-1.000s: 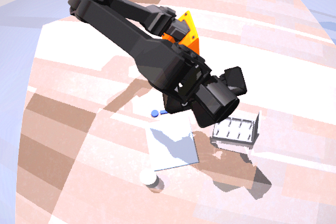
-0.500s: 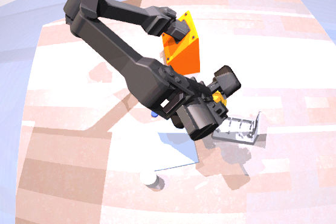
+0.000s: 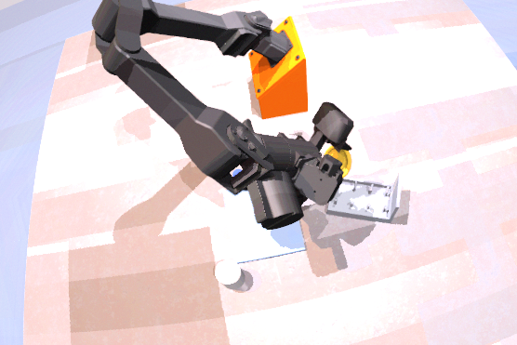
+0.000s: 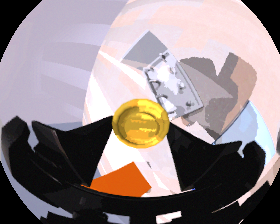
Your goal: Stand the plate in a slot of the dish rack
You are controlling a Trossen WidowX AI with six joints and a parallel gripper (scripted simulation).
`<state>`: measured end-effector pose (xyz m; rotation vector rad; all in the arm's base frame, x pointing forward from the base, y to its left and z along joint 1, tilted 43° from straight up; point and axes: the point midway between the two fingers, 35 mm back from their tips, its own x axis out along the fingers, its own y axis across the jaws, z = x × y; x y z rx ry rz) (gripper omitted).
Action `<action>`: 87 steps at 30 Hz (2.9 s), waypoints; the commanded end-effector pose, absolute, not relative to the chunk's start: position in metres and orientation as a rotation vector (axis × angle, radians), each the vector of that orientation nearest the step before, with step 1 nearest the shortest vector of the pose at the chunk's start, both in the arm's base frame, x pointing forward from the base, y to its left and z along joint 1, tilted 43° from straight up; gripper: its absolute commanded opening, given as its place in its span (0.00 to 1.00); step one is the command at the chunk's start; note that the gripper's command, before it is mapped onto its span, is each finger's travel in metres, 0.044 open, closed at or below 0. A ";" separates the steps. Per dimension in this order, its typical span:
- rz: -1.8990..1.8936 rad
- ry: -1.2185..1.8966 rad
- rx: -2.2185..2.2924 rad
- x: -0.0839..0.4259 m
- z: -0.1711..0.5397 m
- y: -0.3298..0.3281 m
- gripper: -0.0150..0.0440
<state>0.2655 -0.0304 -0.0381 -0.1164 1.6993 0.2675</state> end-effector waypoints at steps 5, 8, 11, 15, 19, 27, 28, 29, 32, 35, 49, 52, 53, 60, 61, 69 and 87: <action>0.451 1.593 -0.140 0.263 -0.046 -0.036 0.25; 0.518 1.539 -0.157 0.263 -0.048 -0.038 0.25; 0.580 1.481 -0.178 0.263 -0.050 -0.041 0.25; 0.655 1.397 -0.211 0.263 -0.052 -0.044 0.25; 0.721 1.307 -0.252 0.263 -0.053 -0.048 0.25; 0.824 1.114 -0.353 0.262 -0.053 -0.055 0.25; 0.834 1.089 -0.367 0.262 -0.053 -0.056 0.25; 0.844 1.064 -0.382 0.262 -0.053 -0.057 0.25; 0.869 0.988 -0.430 0.262 -0.052 -0.060 0.25; 0.888 0.912 -0.481 0.261 -0.051 -0.063 0.25; 0.914 0.622 -0.708 0.258 -0.045 -0.076 0.25; 0.914 0.622 -0.708 0.258 -0.045 -0.076 0.25; 0.914 0.622 -0.708 0.258 -0.045 -0.076 0.25; 0.913 0.629 -0.704 0.264 -0.053 -0.069 0.25; 0.913 0.630 -0.704 0.265 -0.054 -0.068 0.25; 0.916 0.624 -0.707 0.272 -0.061 -0.061 0.25; 0.925 0.616 -0.708 0.281 -0.084 -0.059 0.25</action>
